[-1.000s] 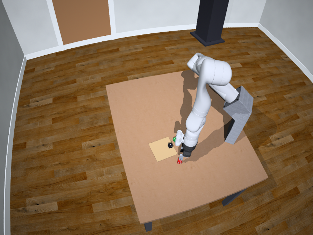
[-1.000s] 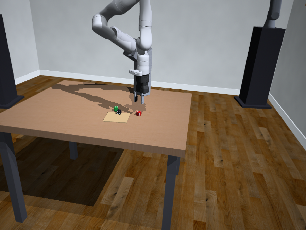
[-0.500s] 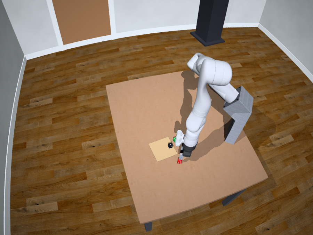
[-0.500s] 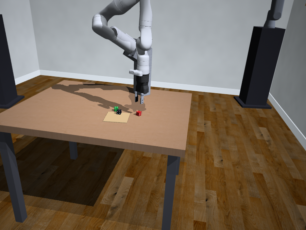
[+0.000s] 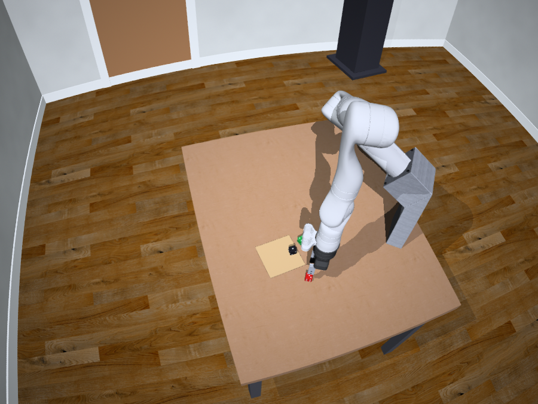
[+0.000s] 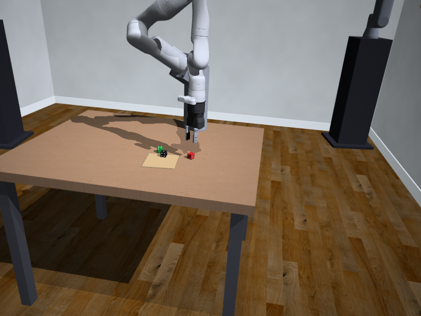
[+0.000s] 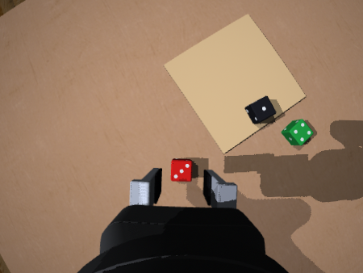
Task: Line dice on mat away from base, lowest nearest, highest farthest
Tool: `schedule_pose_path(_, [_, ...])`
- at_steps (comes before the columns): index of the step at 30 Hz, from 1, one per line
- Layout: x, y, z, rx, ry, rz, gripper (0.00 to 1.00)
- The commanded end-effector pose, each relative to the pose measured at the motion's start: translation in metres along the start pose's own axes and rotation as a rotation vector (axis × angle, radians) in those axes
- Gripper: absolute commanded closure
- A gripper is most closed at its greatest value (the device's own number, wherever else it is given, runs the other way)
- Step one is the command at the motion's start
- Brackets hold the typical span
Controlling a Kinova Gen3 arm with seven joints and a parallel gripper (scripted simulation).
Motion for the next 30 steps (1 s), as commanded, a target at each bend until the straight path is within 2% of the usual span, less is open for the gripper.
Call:
schedule_pose_path(1, [0.000,0.000,0.000,0.000,0.000,0.001,0.21])
schedule_pose_path(14, [-0.001,0.001,0.000,0.000,0.000,0.001,0.21])
schedule_pose_path(30, [-0.001,0.014,0.000,-0.001,0.000,-0.001,0.21])
Point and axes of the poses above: the point where the finger pads meet when closed, its own y axis out along the fingers, its own x axis across the jaws, z = x × y, the point moved 6 cm from there along -y, back along the fingers, and after that the axes turned 1 degree about y, right-handed, at the moved point
